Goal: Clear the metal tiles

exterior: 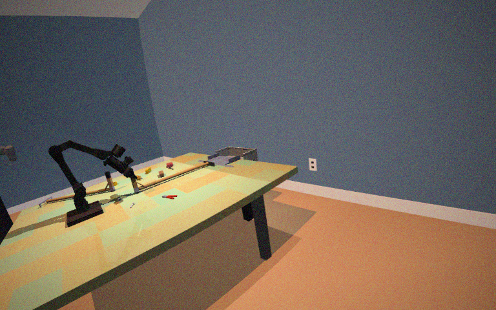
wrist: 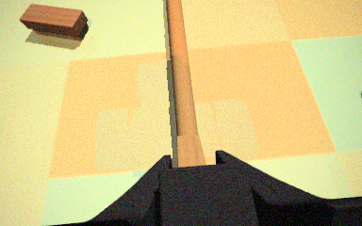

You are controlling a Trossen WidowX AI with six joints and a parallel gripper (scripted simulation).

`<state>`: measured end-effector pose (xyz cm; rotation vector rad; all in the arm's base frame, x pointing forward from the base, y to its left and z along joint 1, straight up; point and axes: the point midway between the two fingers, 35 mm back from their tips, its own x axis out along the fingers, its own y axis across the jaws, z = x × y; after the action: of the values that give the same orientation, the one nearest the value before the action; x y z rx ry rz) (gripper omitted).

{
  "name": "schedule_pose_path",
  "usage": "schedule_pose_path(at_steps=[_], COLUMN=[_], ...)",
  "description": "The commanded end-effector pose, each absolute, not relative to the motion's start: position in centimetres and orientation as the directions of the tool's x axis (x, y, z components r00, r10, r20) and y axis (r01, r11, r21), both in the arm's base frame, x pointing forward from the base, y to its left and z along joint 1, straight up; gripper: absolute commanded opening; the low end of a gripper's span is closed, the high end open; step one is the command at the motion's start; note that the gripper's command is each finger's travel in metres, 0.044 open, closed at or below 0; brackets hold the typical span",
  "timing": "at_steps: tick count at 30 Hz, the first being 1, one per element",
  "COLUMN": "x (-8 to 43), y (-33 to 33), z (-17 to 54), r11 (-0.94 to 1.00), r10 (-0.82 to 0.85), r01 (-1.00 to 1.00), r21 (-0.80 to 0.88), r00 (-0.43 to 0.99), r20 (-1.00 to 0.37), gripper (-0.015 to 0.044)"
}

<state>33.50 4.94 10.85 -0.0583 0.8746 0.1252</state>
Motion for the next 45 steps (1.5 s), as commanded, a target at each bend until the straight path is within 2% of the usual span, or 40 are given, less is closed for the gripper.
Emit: schedule_pose_path(at_steps=[1,37,45], x=[33.51,33.14,33.06], y=[4.94,4.63,4.74], z=[10.85,10.31,10.29], r11=[0.991,0.992,0.992], r10=[0.086,0.08,0.082], r01=[-0.133,-0.126,-0.129], r21=[0.0,-0.001,0.0], r00=[0.635,0.633,0.629], r20=[-0.768,-0.77,-0.773], gripper=[0.0,0.0,0.021])
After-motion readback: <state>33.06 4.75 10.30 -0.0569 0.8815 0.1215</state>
